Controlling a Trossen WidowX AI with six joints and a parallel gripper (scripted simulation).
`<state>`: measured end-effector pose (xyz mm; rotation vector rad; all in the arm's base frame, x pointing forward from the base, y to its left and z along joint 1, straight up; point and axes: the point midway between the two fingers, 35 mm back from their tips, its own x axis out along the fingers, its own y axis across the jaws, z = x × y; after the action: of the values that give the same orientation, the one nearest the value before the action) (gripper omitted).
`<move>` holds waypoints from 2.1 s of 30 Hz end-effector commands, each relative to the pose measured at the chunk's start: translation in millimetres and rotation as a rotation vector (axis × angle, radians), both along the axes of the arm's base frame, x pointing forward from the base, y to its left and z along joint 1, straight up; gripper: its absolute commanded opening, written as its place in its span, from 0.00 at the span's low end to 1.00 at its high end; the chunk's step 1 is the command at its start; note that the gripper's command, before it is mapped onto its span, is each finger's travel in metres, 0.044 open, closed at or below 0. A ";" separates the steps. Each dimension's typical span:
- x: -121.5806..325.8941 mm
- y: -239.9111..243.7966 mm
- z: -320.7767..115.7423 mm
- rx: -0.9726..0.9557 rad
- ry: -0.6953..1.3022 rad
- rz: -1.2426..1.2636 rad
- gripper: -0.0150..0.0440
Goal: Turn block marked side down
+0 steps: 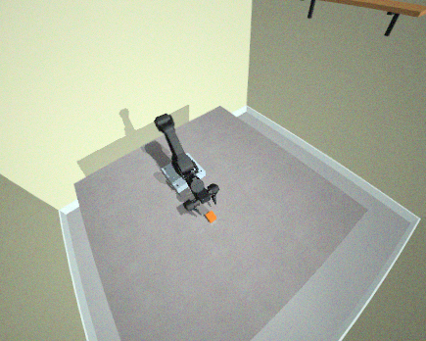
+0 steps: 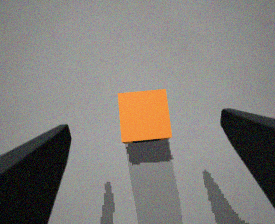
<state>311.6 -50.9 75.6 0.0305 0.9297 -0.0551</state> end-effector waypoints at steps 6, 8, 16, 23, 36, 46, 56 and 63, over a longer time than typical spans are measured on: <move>6.0 -1.8 11.9 0.005 0.151 -0.002 1.00; 11.8 -2.5 15.2 0.011 0.223 -0.003 1.00; 28.4 -2.8 28.4 0.027 0.511 -0.002 1.00; 31.4 -2.3 32.6 0.028 0.601 -0.001 1.00; 33.3 -2.8 -17.5 0.028 0.601 -0.001 1.00; 34.1 -3.0 -29.8 0.028 0.601 -0.001 1.00; 34.4 -3.1 -46.2 0.028 0.601 -0.001 1.00; 34.4 -3.1 -50.2 0.028 0.601 -0.001 0.87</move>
<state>346.3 -53.2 26.8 0.0445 1.5306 -0.0480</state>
